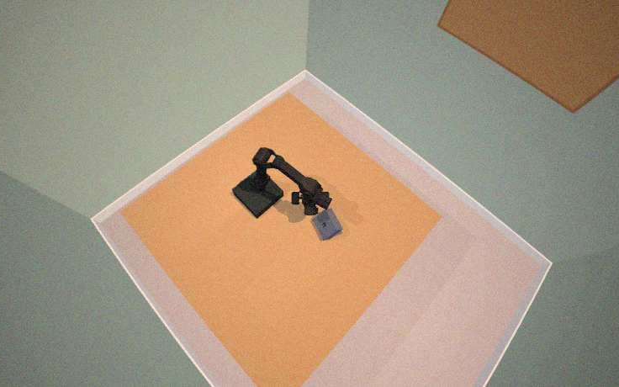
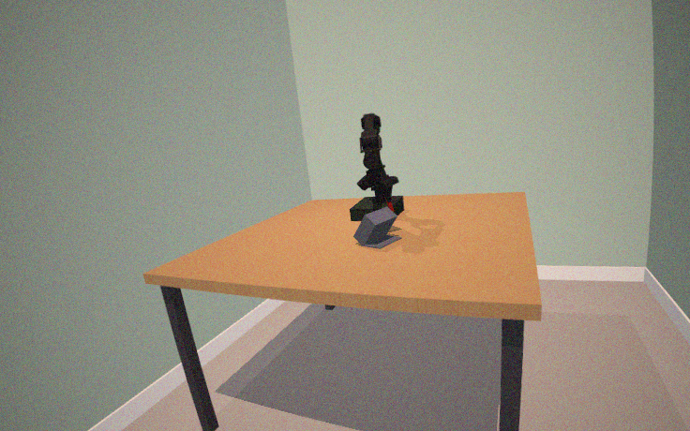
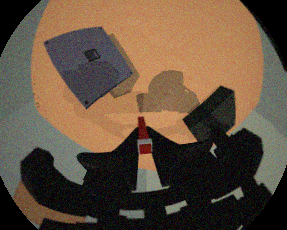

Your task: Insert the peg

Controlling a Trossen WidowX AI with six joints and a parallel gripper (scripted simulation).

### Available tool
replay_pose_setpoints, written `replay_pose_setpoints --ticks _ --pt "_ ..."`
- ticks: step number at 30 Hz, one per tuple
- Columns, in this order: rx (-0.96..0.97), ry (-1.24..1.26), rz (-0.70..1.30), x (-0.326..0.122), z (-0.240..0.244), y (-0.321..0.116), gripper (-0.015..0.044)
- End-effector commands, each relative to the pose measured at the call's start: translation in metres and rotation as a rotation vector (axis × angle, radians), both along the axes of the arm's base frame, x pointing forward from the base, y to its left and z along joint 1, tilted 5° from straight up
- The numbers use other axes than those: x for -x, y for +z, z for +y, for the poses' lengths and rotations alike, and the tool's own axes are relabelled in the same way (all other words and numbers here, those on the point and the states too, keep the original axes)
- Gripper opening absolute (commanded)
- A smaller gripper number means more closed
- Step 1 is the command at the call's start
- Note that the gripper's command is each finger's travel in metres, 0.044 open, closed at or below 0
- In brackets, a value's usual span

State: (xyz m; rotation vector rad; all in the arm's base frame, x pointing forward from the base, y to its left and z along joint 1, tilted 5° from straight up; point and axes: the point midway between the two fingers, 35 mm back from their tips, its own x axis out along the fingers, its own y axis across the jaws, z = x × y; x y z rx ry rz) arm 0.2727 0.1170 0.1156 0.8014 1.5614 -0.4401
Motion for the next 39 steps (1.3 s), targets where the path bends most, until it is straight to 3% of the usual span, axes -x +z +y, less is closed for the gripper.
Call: replay_pose_setpoints --ticks 1,39 --pt "-0.016 -0.028 0.013 -0.002 -0.002 0.000 0.0000" --pt "-0.197 -0.288 0.096 -0.028 -0.029 0.004 0.0000"
